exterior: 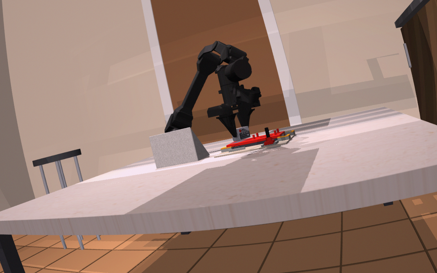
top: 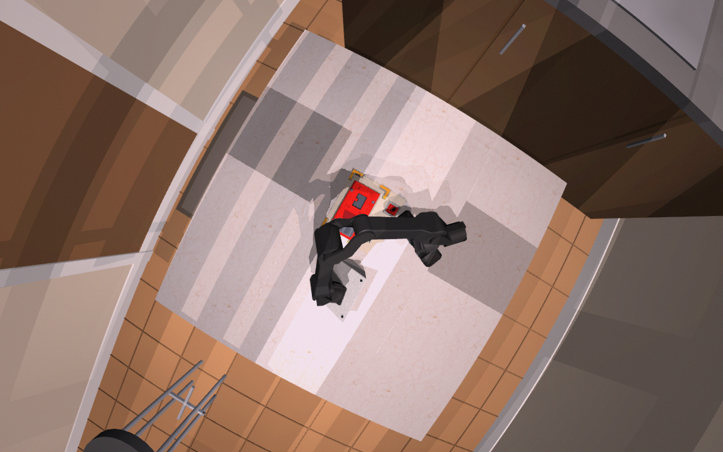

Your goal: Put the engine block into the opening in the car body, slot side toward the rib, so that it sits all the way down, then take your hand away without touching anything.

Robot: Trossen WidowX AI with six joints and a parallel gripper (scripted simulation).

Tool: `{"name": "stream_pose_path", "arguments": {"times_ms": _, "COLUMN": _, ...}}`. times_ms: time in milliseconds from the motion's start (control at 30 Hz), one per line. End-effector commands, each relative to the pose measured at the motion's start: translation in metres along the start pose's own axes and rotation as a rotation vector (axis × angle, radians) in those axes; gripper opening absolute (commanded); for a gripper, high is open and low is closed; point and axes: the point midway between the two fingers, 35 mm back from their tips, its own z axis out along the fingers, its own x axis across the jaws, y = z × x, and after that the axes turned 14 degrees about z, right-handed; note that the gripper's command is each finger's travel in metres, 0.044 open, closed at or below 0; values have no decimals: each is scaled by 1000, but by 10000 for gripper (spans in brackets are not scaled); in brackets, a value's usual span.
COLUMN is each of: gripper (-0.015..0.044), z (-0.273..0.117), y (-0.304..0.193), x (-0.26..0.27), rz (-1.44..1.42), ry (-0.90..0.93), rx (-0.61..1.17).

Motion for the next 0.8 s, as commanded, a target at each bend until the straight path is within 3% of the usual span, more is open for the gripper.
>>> {"name": "stream_pose_path", "arguments": {"times_ms": 0, "gripper": 0, "z": -19, "y": 2, "x": 0, "rz": -8, "ry": -4, "rx": -13}}
{"name": "stream_pose_path", "arguments": {"times_ms": 600, "gripper": 0, "z": -76, "y": -3, "x": -1, "rz": -7, "ry": -3, "rx": -11}}
{"name": "stream_pose_path", "arguments": {"times_ms": 767, "gripper": 0, "z": -76, "y": -4, "x": -1, "rz": -7, "ry": -3, "rx": -11}}
